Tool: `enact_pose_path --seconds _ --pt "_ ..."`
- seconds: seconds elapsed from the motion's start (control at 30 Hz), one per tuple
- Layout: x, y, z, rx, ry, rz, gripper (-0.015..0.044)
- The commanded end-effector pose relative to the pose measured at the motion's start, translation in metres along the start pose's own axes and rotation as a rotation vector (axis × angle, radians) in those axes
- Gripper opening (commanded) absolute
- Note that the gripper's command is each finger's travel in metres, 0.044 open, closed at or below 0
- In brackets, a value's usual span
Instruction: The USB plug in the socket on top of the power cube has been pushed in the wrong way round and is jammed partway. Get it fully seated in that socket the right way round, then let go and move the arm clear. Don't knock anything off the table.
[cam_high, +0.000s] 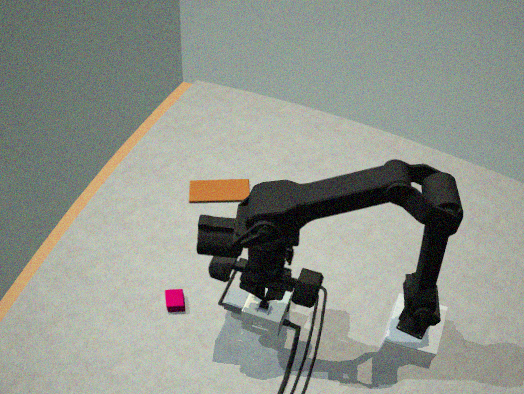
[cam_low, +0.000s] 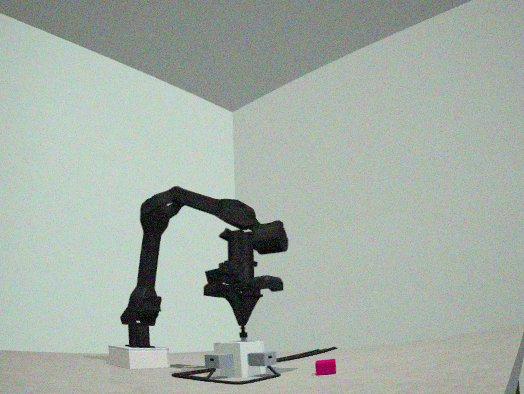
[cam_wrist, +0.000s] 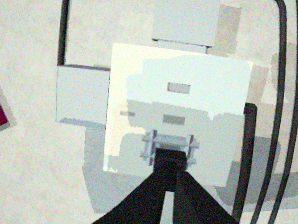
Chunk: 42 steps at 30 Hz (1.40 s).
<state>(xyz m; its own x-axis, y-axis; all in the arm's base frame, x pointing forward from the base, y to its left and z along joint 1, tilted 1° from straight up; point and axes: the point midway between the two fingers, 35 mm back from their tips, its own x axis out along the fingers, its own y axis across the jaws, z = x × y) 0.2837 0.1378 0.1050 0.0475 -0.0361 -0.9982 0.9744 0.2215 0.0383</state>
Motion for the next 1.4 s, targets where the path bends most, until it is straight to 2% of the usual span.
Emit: enact_pose_path --seconds 0.0,1.37 --pt "0.0011 0.0 0.0005 0.002 -0.005 0.001 0.0" --pt "0.006 0.0 0.0002 0.002 -0.005 0.001 0.0"
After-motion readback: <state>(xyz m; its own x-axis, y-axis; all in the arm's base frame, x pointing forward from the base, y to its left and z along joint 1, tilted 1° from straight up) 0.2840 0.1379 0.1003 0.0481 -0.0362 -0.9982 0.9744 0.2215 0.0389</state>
